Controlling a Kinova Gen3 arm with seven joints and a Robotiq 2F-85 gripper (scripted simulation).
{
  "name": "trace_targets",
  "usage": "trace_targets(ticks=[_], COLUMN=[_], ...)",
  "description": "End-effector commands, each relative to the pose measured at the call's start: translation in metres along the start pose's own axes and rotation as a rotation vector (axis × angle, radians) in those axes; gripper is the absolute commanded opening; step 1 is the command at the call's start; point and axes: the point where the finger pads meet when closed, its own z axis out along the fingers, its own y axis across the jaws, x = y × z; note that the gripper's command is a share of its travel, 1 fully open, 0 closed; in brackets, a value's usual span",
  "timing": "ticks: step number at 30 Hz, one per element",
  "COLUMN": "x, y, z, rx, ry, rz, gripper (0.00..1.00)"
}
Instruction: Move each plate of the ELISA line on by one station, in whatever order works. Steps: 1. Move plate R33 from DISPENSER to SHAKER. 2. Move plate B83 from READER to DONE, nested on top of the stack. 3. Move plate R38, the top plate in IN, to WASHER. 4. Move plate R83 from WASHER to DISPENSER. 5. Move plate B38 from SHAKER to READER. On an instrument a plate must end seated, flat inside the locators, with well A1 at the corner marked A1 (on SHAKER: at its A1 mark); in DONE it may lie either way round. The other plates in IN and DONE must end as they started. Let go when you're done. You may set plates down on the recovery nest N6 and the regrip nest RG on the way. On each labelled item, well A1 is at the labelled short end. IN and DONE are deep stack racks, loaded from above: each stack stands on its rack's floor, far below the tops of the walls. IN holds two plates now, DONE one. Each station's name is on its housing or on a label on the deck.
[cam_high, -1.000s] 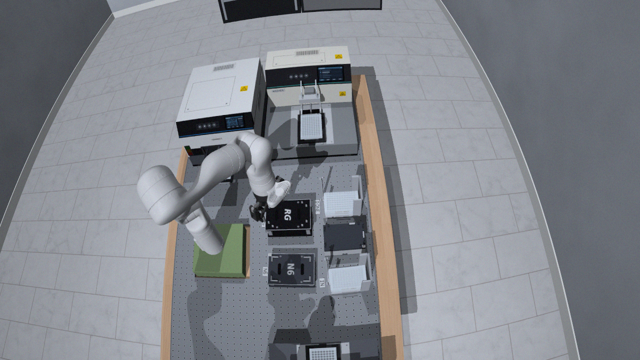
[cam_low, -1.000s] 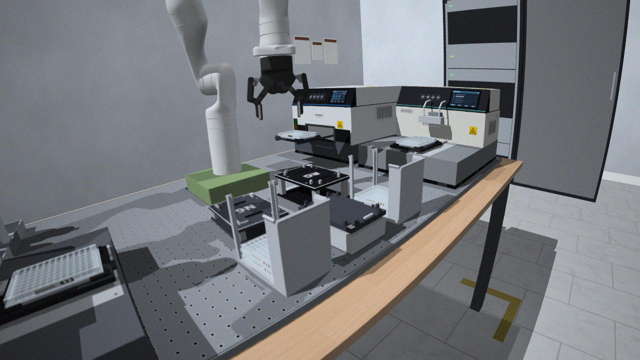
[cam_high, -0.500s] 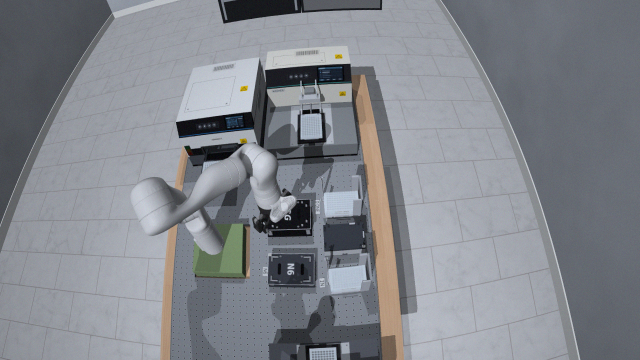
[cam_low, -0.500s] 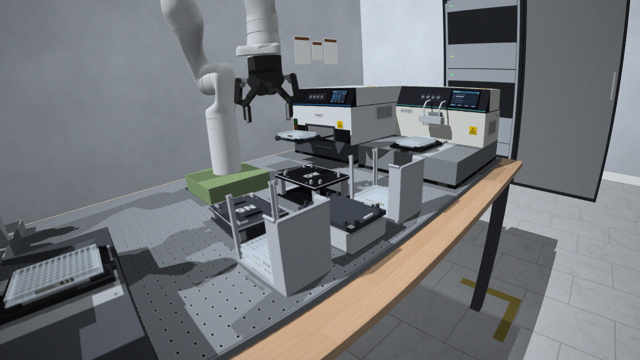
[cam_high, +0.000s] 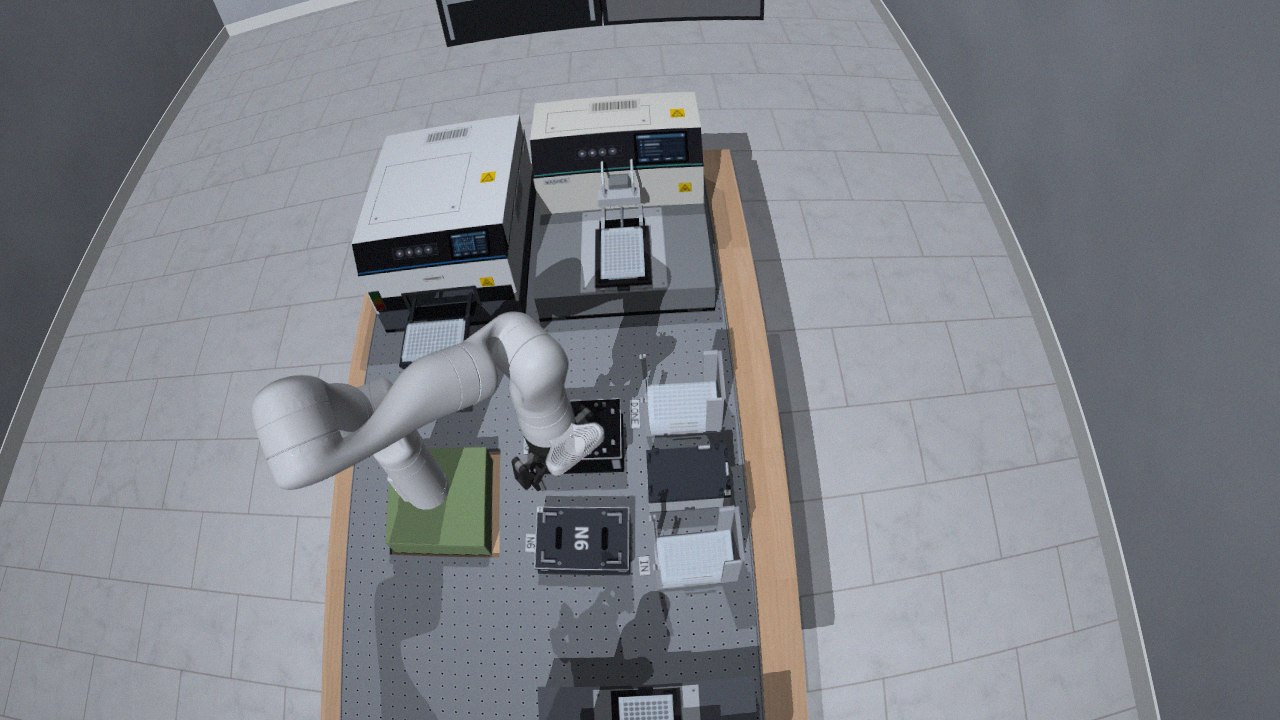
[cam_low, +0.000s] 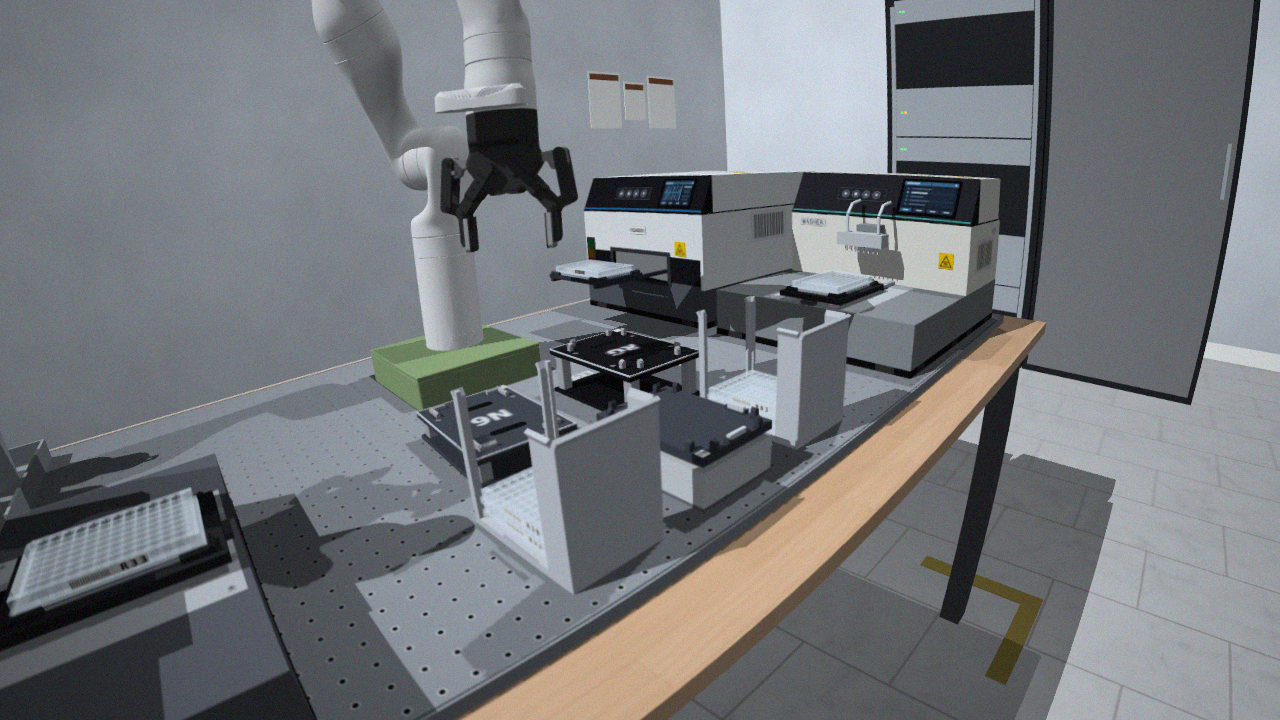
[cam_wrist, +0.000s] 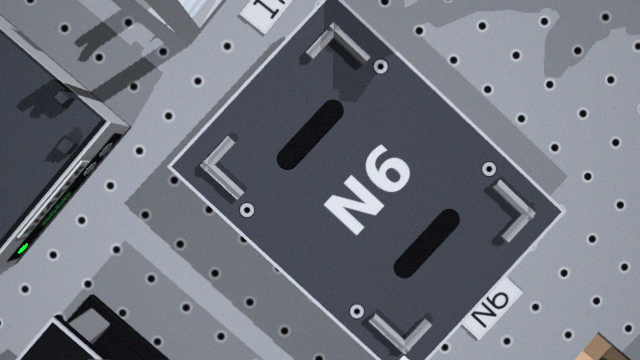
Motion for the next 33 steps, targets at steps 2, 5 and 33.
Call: trace_targets(ticks=[2,5,33], x=[0.013,0.022,0.098], y=[0.005,0.008,0.033], z=[0.0,0.0,0.001], rx=[0.001,0.001,0.013], ry=[0.0,0.0,-0.01], rz=[0.002,0.002,0.218], gripper=[1.0,1.0,1.0])
